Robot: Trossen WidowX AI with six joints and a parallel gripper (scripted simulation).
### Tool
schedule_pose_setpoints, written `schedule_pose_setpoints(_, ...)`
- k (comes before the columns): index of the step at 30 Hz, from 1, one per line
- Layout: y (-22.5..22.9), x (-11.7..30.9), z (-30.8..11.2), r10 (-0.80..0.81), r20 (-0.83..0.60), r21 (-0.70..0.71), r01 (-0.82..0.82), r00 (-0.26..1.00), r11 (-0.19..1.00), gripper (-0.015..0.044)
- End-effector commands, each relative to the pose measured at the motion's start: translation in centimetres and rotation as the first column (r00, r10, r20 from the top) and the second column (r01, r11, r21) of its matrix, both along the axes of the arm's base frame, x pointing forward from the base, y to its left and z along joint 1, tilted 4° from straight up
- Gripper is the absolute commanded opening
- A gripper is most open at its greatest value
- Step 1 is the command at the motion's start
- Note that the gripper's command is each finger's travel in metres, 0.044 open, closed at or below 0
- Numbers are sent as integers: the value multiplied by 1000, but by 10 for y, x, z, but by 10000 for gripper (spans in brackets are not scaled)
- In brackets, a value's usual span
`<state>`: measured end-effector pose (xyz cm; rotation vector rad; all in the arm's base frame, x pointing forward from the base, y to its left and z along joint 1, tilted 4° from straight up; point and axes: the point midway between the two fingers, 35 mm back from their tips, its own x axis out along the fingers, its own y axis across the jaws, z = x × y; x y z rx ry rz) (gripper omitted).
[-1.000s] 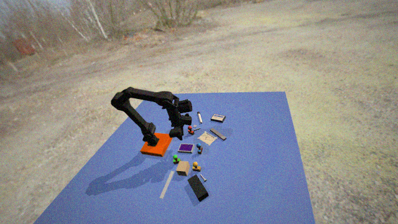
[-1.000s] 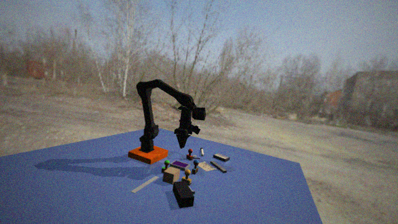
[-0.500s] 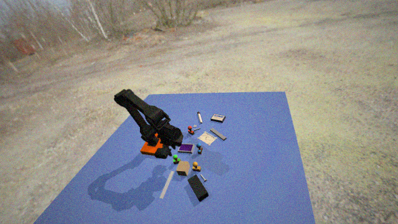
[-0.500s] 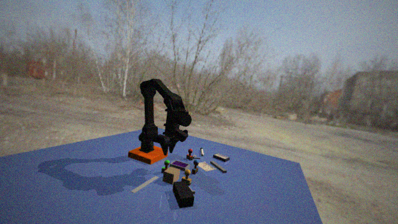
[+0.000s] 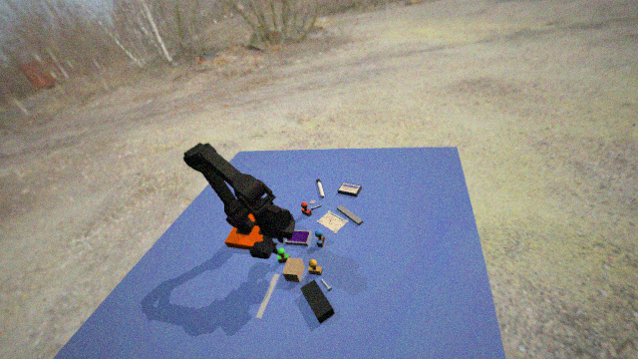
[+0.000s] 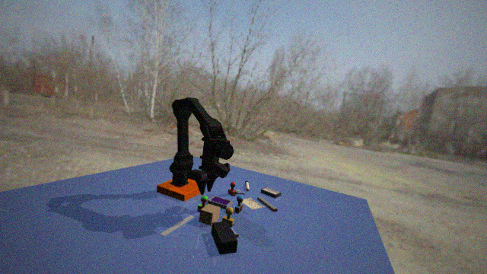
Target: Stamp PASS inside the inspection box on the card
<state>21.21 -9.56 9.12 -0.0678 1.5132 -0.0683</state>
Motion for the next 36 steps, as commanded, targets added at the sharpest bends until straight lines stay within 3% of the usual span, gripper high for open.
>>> schedule_pose_setpoints(1,1,-1,-10,5,-16,11,-4,1000,1000,210)
schedule_pose_setpoints(36,-1,-2,-59,5,-17,11,-4,1000,1000,210)
